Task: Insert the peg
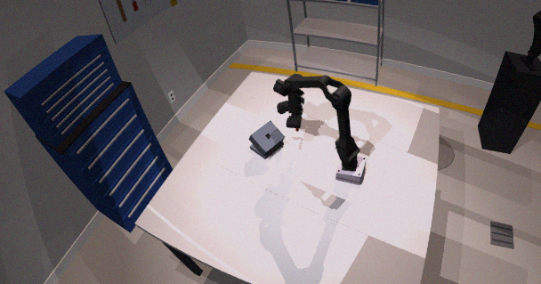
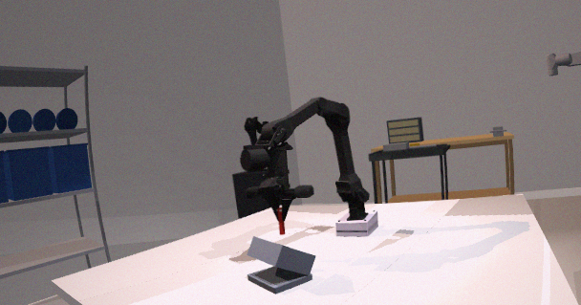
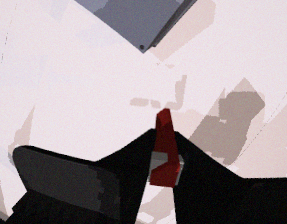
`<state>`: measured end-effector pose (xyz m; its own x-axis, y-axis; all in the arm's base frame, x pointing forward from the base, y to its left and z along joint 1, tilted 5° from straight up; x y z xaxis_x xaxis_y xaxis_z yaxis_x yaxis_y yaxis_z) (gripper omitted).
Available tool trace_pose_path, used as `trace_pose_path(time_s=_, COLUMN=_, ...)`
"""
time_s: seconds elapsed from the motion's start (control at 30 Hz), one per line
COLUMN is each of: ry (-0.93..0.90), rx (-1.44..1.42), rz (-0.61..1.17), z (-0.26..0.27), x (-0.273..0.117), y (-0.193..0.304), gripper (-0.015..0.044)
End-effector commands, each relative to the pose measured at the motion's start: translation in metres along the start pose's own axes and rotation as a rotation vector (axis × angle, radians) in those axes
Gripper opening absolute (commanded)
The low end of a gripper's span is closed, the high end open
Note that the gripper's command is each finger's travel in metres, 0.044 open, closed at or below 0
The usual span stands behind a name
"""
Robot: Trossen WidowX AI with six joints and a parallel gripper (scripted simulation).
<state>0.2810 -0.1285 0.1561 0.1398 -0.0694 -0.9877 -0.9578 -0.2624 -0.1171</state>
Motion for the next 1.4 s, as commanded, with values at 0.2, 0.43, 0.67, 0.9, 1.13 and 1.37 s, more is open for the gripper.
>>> trace_pose_path(time_s=0.2, ry=0.026, rx=-0.120, rz=-0.009, z=0.003, x=-0.003, y=-0.004, gripper=0.0000)
trace_pose_path(time_s=0.43, ry=0.040, rx=-0.205, rz=-0.015, z=0.005, x=-0.005, y=-0.007, gripper=0.0000)
trace_pose_path(time_s=0.67, ry=0.055, rx=-0.290, rz=-0.020, z=0.008, x=-0.007, y=-0.010, gripper=0.0000)
trace_pose_path(time_s=0.9, ry=0.071, rx=-0.374, rz=-0.024, z=0.011, x=-0.009, y=-0.013, gripper=0.0000)
trace_pose_path(time_s=1.13, ry=0.087, rx=-0.459, rz=-0.027, z=0.013, x=-0.011, y=-0.016, gripper=0.0000)
trace_pose_path(time_s=1.37, ry=0.103, rx=-0.543, rz=-0.030, z=0.016, x=-0.013, y=-0.018, gripper=0.0000)
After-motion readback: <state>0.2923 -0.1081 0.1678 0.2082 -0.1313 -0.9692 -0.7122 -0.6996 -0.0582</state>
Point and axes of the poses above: the point midway between the two fingers, 35 mm back from their tips, its own x axis out along the fingers, its own z axis across the jaws, y = z × x, the point moved 2 cm from there along -x, back along the fingers, and after that the axes turned 5 degrees about -x, right-handed, at the moved point
